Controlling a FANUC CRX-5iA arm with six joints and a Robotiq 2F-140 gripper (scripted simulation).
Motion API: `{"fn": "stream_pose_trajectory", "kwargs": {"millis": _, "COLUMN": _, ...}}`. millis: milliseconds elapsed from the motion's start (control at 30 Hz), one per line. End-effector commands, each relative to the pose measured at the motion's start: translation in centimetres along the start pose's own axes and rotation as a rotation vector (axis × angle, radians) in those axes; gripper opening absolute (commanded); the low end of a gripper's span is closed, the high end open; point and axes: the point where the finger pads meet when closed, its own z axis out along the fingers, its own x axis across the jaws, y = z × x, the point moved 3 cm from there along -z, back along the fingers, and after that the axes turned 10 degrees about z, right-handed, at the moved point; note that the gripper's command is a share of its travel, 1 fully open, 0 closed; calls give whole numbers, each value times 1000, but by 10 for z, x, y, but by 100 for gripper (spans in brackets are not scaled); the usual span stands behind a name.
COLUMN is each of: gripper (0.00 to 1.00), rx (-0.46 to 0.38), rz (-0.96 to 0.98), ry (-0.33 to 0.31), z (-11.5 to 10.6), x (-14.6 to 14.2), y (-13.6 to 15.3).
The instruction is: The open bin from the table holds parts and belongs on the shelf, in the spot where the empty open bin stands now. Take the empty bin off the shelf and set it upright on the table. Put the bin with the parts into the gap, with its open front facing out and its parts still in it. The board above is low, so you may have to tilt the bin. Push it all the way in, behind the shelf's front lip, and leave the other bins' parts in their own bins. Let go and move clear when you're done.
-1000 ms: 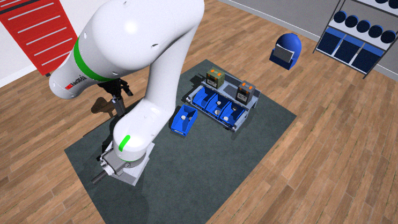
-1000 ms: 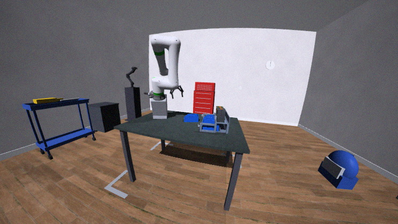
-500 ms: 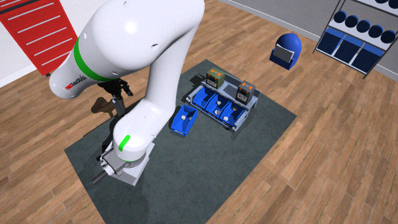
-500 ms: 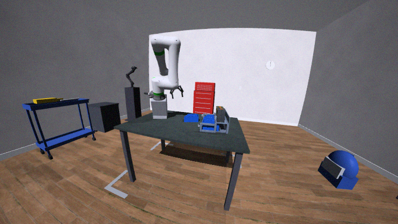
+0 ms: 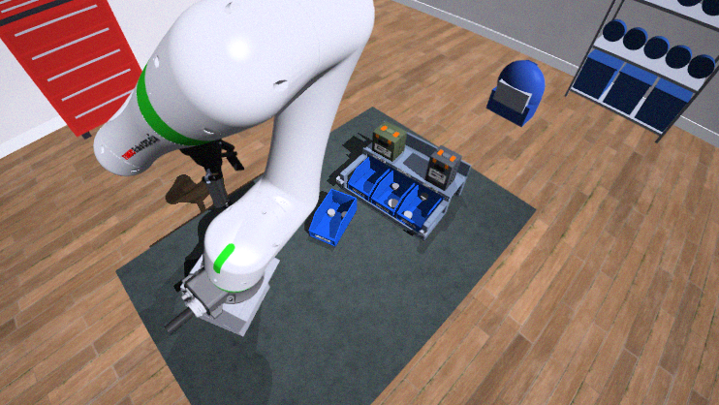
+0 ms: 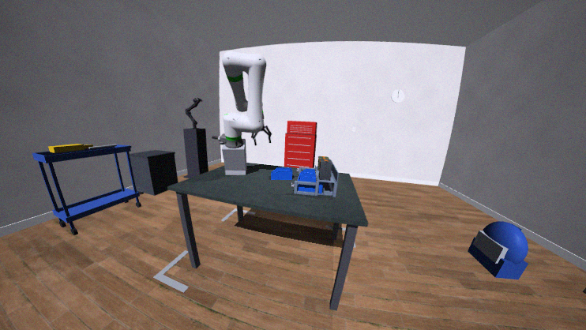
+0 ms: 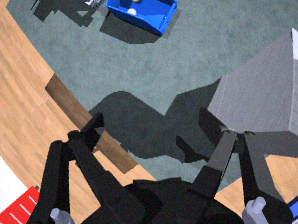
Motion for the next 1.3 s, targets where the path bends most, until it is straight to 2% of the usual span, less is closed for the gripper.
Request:
{"fn": "stream_pose_trajectory", "kwargs": {"millis": 0, "gripper": 100, "rx": -4, "rz": 28, "ry": -5, "z": 0, "x": -6, "y": -2}}
{"fn": "stream_pose_trajectory", "kwargs": {"millis": 433, "gripper": 100, "rx": -26, "rz": 205, "ry": -27, "z": 6, "x": -38, "y": -16}}
{"fn": "stream_pose_trajectory", "kwargs": {"millis": 867, "gripper": 100, "rx": -64, "rz": 542, "ry": -67, "z": 18, "x": -94, "y": -56}}
{"fn": "stream_pose_trajectory", "kwargs": {"millis": 933, "gripper": 100, "rx": -64, "rz": 542, "ry": -67, "z": 18, "x": -94, "y": -56}}
{"fn": "stream_pose_trajectory", "kwargs": {"millis": 1267, "gripper": 100, "rx": -95, "rz": 867, "ry": -103, "z": 34, "x": -139, "y": -108}}
